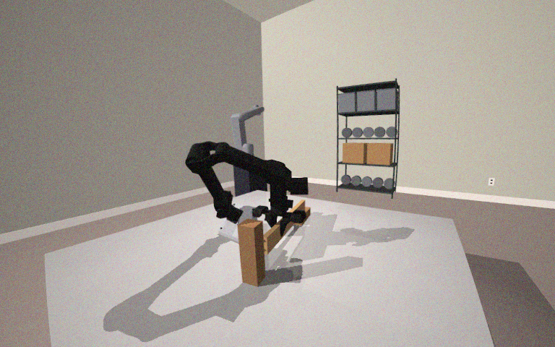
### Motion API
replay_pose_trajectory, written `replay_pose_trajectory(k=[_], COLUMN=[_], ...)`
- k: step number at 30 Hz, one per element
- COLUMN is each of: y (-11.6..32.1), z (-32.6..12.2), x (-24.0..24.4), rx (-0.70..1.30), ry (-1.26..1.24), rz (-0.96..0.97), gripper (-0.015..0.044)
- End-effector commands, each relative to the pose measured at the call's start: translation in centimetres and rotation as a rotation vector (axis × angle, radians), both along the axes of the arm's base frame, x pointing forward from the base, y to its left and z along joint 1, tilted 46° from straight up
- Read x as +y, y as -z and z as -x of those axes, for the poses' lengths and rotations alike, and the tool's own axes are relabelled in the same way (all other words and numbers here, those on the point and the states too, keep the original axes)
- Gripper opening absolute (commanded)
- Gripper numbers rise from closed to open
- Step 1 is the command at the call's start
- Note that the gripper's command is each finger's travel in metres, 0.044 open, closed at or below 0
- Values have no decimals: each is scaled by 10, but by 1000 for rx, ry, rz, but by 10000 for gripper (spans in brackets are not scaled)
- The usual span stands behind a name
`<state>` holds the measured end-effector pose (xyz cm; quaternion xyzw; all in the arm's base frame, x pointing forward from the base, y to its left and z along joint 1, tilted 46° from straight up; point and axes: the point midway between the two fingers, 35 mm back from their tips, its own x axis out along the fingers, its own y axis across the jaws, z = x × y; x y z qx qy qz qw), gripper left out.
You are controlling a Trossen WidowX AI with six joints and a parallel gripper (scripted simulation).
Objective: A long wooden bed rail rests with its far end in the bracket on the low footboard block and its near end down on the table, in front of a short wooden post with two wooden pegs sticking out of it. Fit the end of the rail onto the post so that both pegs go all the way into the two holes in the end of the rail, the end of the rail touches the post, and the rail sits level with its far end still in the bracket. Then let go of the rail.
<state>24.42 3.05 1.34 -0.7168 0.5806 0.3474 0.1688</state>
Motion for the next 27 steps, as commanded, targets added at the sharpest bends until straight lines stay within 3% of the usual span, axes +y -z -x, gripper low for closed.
replay_pose_trajectory(k=[1, 27], y=[1, -1], z=[0, 0], x=[1, 2], rx=[-1, -1], ry=[-6, -6], rz=[-4, -4], gripper=[0, 0])
